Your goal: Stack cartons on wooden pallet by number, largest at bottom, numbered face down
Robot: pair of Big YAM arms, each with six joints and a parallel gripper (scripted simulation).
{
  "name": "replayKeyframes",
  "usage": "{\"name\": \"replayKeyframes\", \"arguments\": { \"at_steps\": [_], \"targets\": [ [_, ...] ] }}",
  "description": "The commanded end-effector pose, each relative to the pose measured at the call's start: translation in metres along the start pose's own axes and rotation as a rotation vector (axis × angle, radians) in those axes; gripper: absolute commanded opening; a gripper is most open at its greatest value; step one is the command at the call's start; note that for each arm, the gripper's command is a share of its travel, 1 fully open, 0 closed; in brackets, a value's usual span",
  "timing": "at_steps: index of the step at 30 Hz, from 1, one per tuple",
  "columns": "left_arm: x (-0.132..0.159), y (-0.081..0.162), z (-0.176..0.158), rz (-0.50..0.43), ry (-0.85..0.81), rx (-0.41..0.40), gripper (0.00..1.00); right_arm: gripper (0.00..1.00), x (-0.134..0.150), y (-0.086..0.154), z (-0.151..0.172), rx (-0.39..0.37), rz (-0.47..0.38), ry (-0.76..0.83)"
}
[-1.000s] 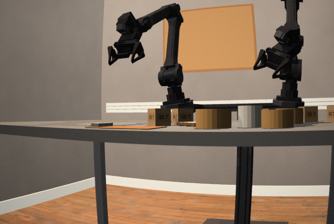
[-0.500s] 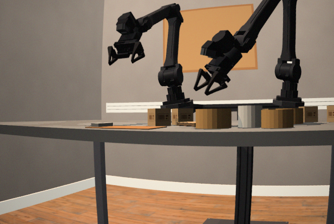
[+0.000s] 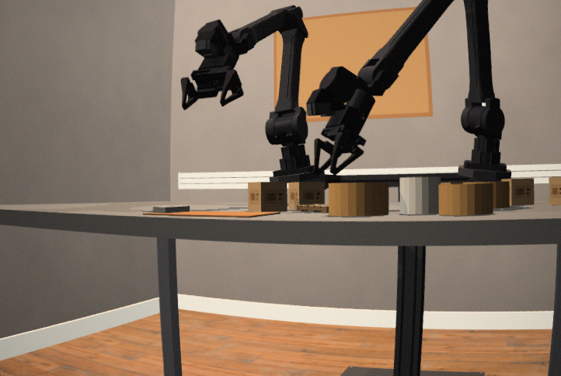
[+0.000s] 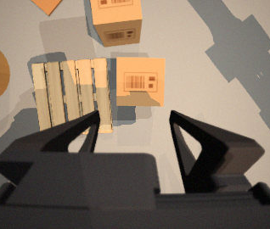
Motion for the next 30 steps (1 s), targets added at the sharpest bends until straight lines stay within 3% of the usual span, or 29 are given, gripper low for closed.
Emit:
{"name": "replayKeyframes", "arguments": {
  "at_steps": [1,30],
  "targets": [
    [-0.013,-0.005,-0.016,-0.001,-0.037,-0.003,0.83,1.00,-0.027,0.009,-0.013,0.027,-0.053,0.008],
    [-0.024,-0.040,-0.006,-0.019,-0.016,-0.011,0.83,1.00,-0.027,0.009,-0.013,0.027,-0.053,0.008]
  ]
}}
Point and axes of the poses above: on each arm, the point where the finger pads meet when closed, its own y axis back along the fingers, its own z axis across the jaws, x = y × z, the point moved 5 cm from there along y, back along the fingers, and after that the axes turned 14 degrees about y, right-handed, at the moved point
